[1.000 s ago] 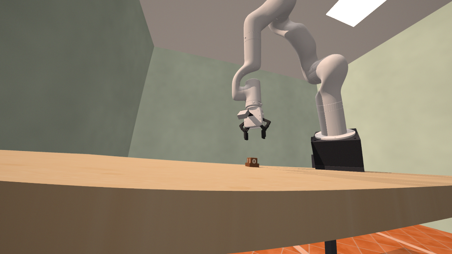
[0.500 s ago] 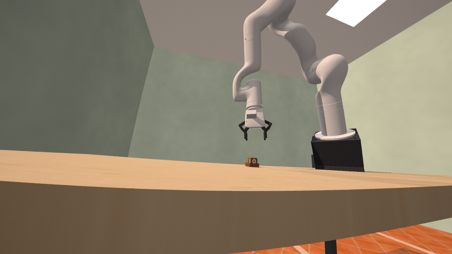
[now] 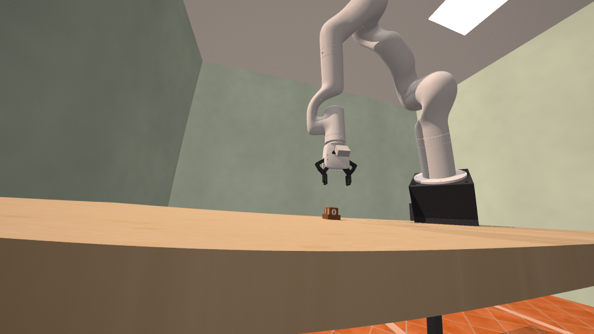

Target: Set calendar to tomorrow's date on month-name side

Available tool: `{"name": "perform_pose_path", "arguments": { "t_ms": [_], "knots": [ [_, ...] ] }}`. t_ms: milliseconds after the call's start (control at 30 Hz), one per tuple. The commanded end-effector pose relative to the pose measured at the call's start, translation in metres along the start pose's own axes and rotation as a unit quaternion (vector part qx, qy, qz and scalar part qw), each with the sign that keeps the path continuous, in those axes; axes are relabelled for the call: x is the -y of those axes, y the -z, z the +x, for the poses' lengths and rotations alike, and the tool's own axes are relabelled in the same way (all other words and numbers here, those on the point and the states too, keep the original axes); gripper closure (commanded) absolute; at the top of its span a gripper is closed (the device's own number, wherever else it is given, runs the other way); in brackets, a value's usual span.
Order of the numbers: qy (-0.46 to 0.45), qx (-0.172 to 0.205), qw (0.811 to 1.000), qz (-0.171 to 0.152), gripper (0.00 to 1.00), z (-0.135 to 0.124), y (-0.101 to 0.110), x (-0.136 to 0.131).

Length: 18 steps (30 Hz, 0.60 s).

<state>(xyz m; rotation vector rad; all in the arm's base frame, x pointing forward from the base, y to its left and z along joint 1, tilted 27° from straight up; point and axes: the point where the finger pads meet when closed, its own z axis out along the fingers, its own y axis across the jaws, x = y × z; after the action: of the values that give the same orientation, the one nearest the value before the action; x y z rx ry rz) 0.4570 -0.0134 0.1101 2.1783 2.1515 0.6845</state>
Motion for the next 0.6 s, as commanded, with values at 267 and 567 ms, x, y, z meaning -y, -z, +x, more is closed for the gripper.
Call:
{"name": "perform_pose_path", "arguments": {
  "t_ms": [267,567],
  "knots": [
    [0.174,0.005,0.984,-0.022,0.0,-0.0025,-0.0024,0.0046],
    [0.272,0.008,0.962,-0.021,0.0,-0.0039,-0.004,0.0076]
  ]
}}
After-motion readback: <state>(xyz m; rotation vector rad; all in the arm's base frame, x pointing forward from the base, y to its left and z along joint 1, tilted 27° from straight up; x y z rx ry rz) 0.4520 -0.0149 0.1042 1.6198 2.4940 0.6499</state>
